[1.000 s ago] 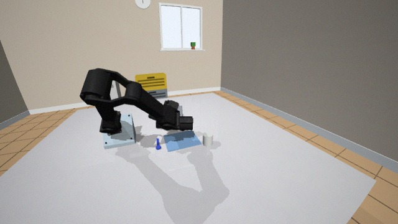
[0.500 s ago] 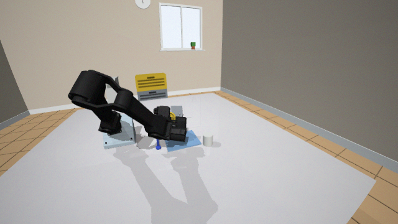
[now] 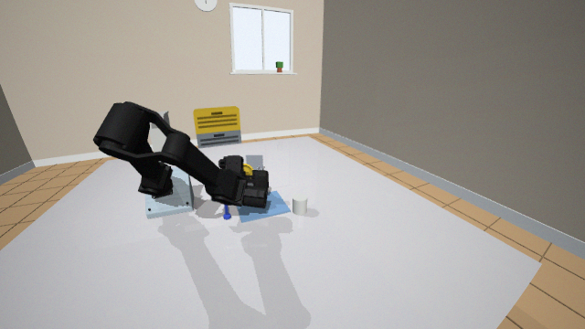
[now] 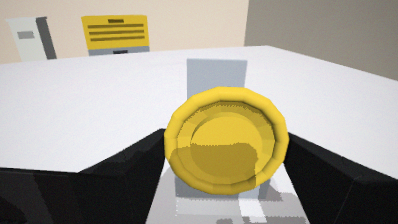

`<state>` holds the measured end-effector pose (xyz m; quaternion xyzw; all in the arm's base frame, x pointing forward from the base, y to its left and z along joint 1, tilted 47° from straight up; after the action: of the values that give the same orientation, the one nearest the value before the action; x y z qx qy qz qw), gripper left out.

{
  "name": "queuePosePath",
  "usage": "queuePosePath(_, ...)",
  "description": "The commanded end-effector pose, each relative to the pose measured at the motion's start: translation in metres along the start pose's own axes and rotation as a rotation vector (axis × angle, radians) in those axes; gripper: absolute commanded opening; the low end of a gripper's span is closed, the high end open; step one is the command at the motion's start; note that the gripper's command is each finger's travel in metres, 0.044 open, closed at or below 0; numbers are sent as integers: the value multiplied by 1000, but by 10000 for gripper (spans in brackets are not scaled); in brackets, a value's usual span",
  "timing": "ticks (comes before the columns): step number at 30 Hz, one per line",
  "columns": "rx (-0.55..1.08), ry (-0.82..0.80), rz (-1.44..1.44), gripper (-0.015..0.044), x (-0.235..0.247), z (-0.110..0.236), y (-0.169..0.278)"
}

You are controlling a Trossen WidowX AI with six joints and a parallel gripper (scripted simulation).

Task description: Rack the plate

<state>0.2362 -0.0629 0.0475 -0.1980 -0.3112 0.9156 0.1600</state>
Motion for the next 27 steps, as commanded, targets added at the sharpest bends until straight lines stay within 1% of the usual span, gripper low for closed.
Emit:
queuePosePath(1, 2, -6, -7, 0, 0, -10, -2)
queuePosePath(5, 2, -6, -8, 0, 0, -10, -2)
queuePosePath(10, 0, -8, -4, 0, -1, -23, -3)
queuePosePath(15, 0, -8, -3, 0, -1, -23, -3)
queuePosePath(20, -1, -9, -1, 0, -3, -36, -4)
queuePosePath(27, -1, -9, 0, 0, -4, -40, -5)
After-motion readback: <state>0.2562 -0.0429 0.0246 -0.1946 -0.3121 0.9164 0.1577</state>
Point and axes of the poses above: the point midway between the two fingers, 35 mm back from their tips, its own z axis back along the fingers, its own x axis across the jaws, y = z × x, the point moved 7 cm from there along z, back along the fingers, and after that the axes turned 4 degrees about -z, right-handed, at the moved point
